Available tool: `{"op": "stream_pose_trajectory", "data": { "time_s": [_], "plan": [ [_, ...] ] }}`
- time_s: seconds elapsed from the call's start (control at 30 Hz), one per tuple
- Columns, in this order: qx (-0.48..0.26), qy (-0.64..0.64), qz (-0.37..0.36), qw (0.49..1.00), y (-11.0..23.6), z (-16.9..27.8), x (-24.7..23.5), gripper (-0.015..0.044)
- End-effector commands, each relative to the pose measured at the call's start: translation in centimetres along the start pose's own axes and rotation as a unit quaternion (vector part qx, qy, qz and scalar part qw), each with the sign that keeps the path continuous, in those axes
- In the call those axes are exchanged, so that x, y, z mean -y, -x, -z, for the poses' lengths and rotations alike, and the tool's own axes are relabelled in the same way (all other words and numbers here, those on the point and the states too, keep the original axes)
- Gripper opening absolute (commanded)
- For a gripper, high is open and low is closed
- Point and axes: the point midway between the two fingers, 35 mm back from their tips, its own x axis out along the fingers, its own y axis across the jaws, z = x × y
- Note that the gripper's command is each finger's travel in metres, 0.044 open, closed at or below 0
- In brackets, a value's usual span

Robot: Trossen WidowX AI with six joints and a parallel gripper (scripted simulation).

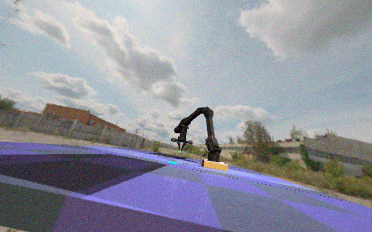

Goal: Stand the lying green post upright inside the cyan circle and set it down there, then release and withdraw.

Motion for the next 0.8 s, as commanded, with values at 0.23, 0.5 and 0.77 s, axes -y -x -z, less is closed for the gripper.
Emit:
{"op": "stream_pose_trajectory", "data": {
  "time_s": [0.23, 0.5, 0.77],
  "plan": [
    [0.002, 0.001, -0.006, 1.0, 3.9, 0.1, 0.1, 0.0023],
    [0.002, 0.001, -0.006, 1.0, 6.3, 0.4, 0.4, 0.0023],
    [0.002, 0.024, -0.007, 1.0, 6.3, 1.0, 0.0, 0.0023]
  ]
}}
